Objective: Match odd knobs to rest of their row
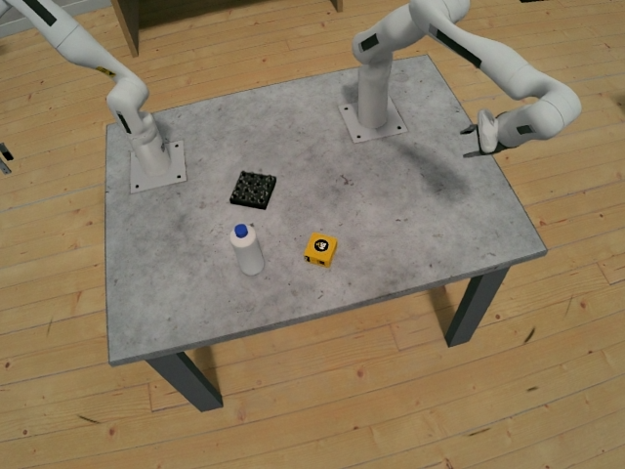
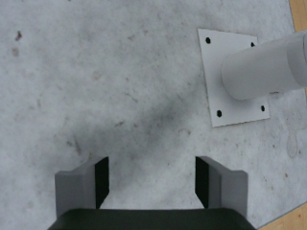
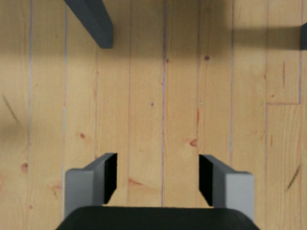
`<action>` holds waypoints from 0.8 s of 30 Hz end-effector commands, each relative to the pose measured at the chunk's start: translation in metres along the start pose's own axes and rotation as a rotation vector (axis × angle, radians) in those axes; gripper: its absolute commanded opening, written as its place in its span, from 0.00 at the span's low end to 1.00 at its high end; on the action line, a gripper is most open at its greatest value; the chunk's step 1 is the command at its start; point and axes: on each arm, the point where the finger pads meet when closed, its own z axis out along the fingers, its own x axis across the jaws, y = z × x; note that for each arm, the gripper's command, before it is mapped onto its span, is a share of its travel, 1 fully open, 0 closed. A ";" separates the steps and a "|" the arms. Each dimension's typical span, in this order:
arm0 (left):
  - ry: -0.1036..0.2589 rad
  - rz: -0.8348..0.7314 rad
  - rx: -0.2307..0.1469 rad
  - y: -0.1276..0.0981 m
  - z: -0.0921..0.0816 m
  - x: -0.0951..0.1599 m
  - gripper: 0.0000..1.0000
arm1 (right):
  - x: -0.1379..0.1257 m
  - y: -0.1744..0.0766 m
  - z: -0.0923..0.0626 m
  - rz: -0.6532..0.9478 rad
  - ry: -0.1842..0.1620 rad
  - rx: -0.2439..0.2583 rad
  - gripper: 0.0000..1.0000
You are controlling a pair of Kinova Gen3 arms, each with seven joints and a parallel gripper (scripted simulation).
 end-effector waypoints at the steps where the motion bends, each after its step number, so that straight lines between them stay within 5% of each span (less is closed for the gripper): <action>1: -0.002 -0.001 -0.001 0.000 -0.001 0.000 1.00 | 0.000 0.000 -0.001 0.000 0.000 -0.002 1.00; 24: -0.035 -0.073 -0.050 -0.034 0.005 -0.025 1.00 | 0.000 0.000 -0.001 0.000 0.000 -0.002 1.00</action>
